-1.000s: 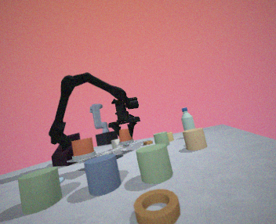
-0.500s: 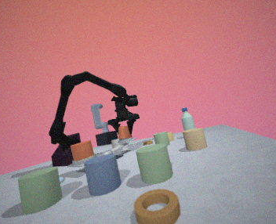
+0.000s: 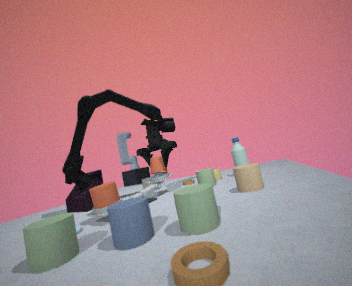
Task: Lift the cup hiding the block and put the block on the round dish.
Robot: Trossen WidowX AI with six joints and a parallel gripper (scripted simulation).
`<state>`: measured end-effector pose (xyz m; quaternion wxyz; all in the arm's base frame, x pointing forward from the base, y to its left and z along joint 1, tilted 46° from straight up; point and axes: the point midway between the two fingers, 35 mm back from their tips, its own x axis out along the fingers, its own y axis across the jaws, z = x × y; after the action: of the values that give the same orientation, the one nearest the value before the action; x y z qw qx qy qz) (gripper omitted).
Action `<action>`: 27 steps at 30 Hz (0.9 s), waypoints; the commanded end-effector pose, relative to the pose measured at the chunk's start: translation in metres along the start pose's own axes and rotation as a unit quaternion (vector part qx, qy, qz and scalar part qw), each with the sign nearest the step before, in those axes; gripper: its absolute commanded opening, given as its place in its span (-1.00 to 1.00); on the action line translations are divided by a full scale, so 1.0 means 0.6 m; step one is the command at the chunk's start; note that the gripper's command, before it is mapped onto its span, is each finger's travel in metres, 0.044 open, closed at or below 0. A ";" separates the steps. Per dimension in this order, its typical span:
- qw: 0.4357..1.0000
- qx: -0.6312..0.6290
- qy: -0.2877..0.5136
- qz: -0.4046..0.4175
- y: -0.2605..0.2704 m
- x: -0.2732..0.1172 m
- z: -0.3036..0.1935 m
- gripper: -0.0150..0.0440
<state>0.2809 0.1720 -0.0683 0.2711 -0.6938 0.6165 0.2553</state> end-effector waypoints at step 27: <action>1.000 0.007 -0.015 -0.008 0.001 -0.079 0.006 -0.49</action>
<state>0.2751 0.2004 -0.0440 0.2779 -0.6935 0.6124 0.2583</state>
